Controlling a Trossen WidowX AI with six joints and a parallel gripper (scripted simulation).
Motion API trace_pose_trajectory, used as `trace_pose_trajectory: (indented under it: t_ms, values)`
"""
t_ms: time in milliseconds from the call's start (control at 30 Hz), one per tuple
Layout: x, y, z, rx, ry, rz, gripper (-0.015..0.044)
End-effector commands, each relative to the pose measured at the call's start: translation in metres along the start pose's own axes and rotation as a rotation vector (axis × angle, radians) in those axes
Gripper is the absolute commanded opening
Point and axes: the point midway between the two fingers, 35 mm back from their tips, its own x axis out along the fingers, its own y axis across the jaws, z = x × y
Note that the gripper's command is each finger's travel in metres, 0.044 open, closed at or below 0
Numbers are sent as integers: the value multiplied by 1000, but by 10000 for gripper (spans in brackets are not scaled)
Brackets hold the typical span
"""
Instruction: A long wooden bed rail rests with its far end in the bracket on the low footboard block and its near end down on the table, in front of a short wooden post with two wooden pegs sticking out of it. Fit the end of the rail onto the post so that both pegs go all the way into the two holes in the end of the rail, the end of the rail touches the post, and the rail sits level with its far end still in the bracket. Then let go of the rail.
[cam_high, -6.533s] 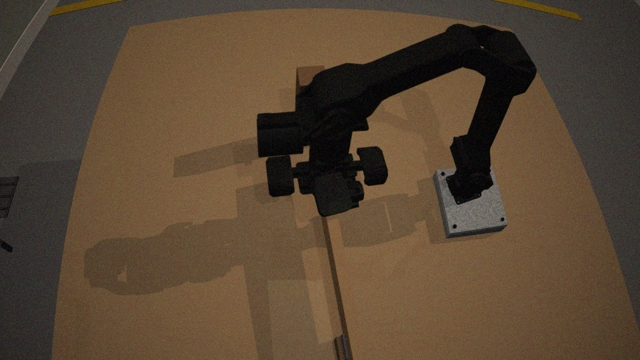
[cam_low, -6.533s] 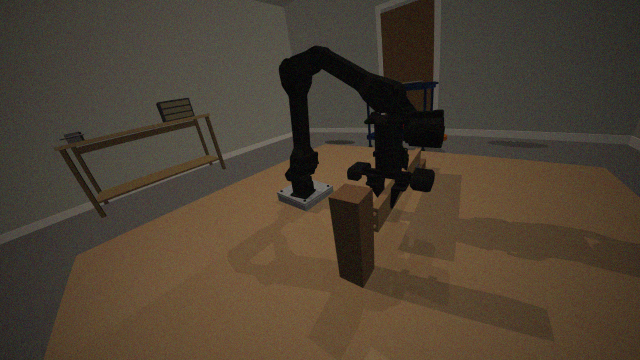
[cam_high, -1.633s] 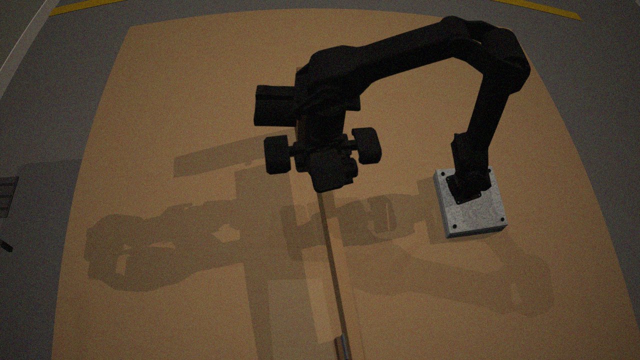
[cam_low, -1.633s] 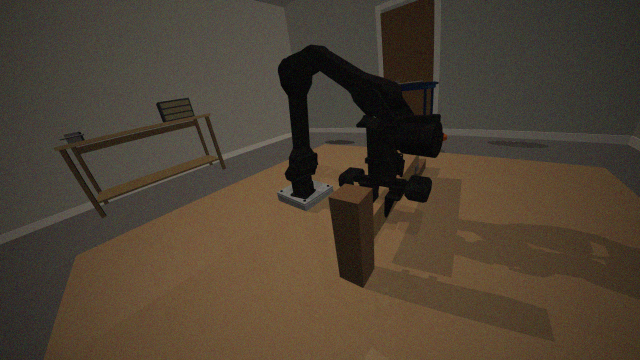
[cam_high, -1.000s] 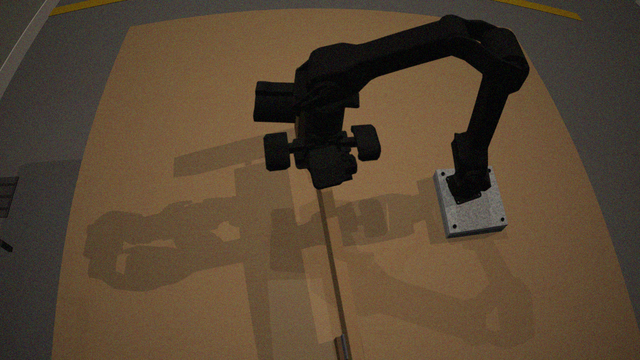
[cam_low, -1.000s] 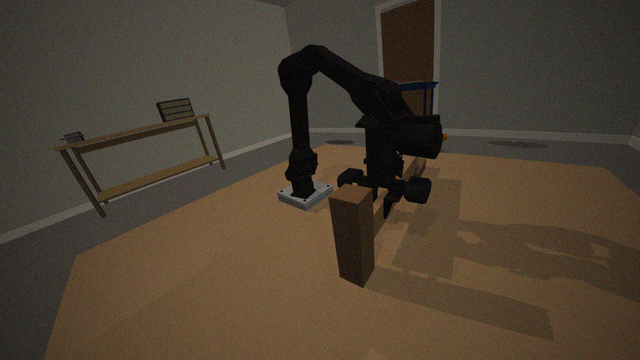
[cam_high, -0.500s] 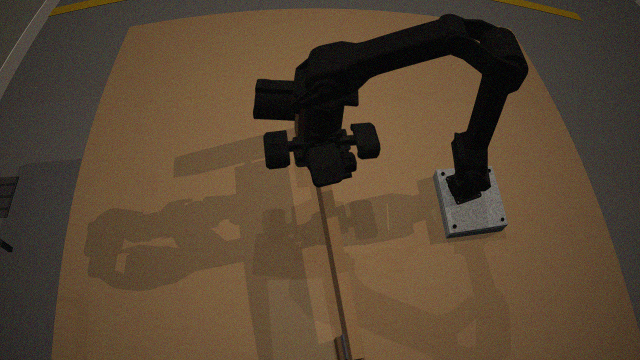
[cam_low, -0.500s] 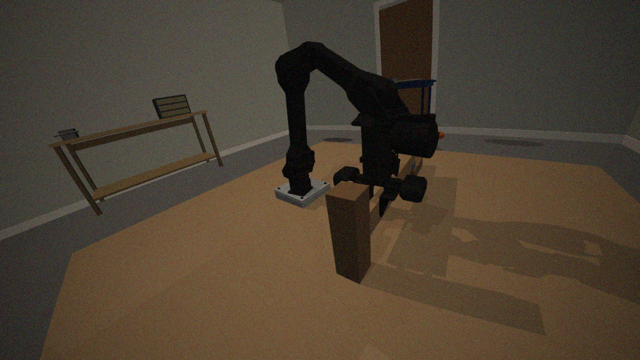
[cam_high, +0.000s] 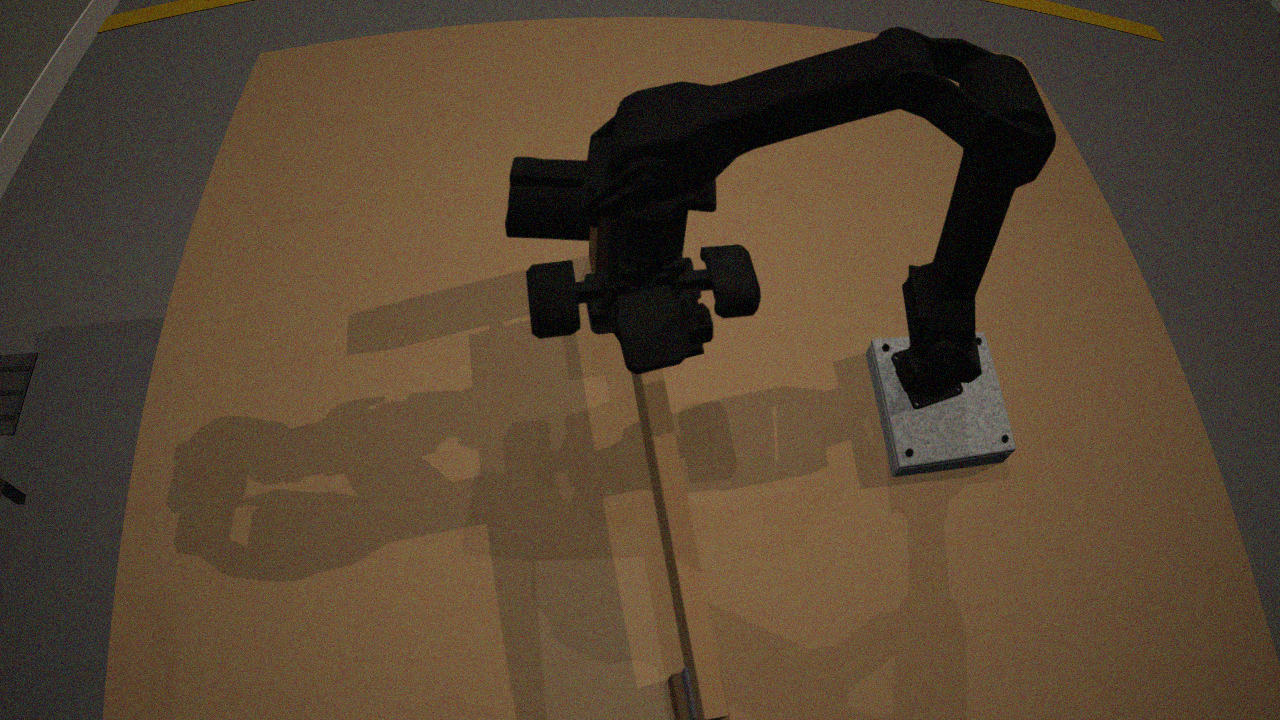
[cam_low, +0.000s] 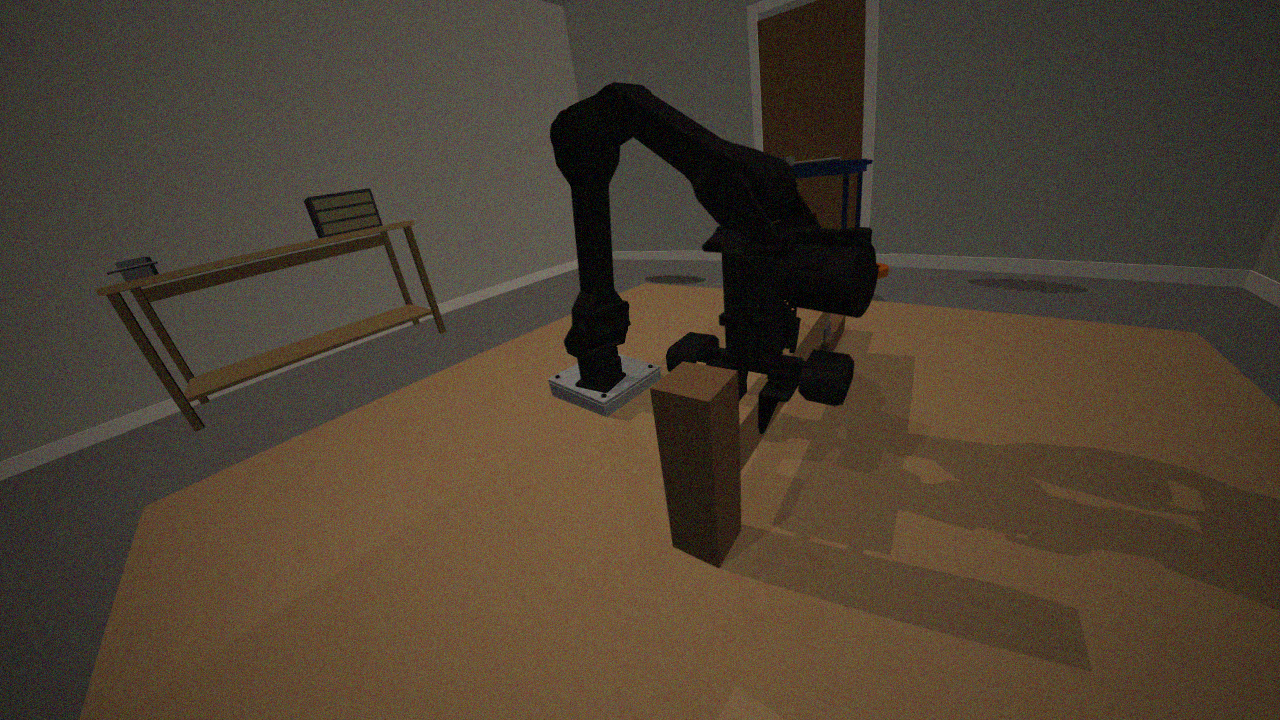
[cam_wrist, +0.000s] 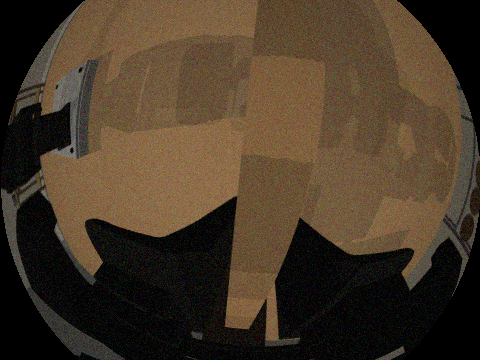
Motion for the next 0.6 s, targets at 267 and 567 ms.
trace_pose_trajectory:
  t_ms: [267, 567]
  values:
    - [-4, -4, 0, 0, 9, -12, 0]
    - [-4, -4, 3, 0, 9, -12, 0]
